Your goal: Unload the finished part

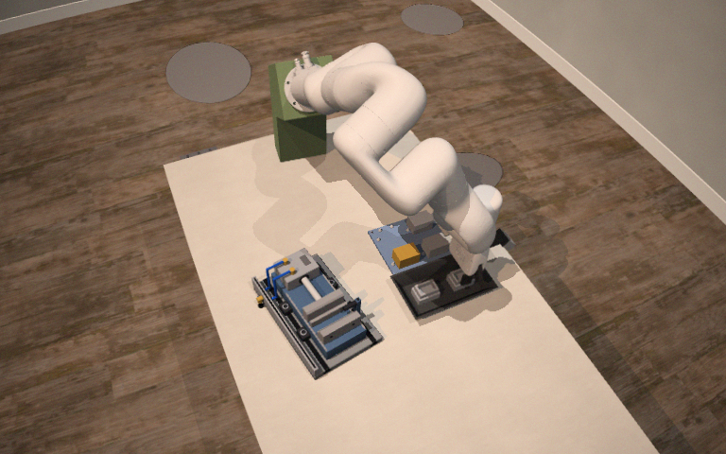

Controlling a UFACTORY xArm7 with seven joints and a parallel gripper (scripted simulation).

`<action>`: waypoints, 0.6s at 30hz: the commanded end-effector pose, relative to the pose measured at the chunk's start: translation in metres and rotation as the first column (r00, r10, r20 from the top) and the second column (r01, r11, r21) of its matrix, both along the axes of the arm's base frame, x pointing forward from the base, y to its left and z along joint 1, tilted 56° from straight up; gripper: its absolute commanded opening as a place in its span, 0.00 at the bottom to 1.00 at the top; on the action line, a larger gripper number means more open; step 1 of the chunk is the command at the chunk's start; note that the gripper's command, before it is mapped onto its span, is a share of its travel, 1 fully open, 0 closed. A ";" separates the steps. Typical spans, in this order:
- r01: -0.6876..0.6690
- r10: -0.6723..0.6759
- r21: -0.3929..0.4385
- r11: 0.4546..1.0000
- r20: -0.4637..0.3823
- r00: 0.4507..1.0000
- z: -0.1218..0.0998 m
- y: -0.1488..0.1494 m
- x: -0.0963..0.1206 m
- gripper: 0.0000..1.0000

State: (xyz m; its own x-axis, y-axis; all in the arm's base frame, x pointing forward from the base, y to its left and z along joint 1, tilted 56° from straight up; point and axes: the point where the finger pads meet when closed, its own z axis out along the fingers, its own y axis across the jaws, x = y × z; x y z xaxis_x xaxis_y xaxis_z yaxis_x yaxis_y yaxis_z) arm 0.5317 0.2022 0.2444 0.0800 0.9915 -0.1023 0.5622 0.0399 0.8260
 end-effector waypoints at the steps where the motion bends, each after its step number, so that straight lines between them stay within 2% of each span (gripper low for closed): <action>1: -0.003 0.003 0.001 1.000 0.002 1.000 0.001 0.001 0.000 0.00; 2: -0.003 0.003 0.001 1.000 0.002 1.000 0.001 0.001 0.000 0.00; 3: -0.003 0.003 0.001 1.000 0.002 1.000 0.001 0.001 0.000 0.69; 18: -0.003 0.003 0.001 1.000 0.002 1.000 0.001 0.001 0.000 0.69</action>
State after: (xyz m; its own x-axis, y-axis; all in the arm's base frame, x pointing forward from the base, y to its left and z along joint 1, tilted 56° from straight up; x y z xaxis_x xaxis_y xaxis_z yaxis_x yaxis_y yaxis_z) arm 0.5317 0.2023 0.2444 0.0798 0.9916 -0.1022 0.5622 0.0399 0.8261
